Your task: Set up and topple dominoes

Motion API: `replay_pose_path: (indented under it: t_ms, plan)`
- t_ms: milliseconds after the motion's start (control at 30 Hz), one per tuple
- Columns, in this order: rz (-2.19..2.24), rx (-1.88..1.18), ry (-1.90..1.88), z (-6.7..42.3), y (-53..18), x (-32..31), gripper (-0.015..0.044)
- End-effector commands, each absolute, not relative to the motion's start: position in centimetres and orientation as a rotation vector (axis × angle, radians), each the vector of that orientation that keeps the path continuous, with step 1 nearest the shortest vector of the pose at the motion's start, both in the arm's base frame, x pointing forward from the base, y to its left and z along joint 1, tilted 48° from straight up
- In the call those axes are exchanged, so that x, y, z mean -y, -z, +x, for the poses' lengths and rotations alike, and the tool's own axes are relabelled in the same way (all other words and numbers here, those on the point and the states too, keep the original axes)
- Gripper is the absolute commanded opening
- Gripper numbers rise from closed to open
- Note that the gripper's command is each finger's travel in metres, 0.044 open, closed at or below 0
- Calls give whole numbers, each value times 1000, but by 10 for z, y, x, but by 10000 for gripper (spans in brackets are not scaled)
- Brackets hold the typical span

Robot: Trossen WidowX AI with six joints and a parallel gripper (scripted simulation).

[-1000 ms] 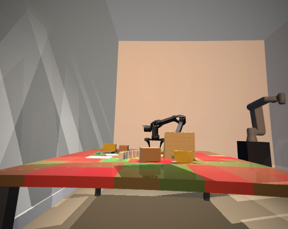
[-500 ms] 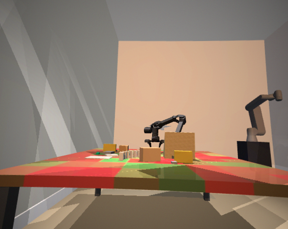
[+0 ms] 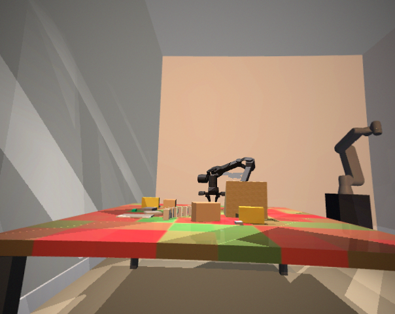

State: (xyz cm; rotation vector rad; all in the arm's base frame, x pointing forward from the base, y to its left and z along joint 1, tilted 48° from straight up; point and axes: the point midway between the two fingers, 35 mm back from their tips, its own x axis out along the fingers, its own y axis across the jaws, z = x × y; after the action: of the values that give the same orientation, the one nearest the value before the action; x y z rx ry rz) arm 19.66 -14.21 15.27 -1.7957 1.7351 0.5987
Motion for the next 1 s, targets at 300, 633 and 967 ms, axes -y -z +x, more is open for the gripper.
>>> replay_pose_path:
  t_ms: [300, 633, 967]
  plan:
    - [-1860, -1581, -615, 191, -219, 67, 107]
    - [-1806, -1566, -575, 208, -221, 38, 107]
    - [-1546, -1617, -389, 273, -151, -58, 107]
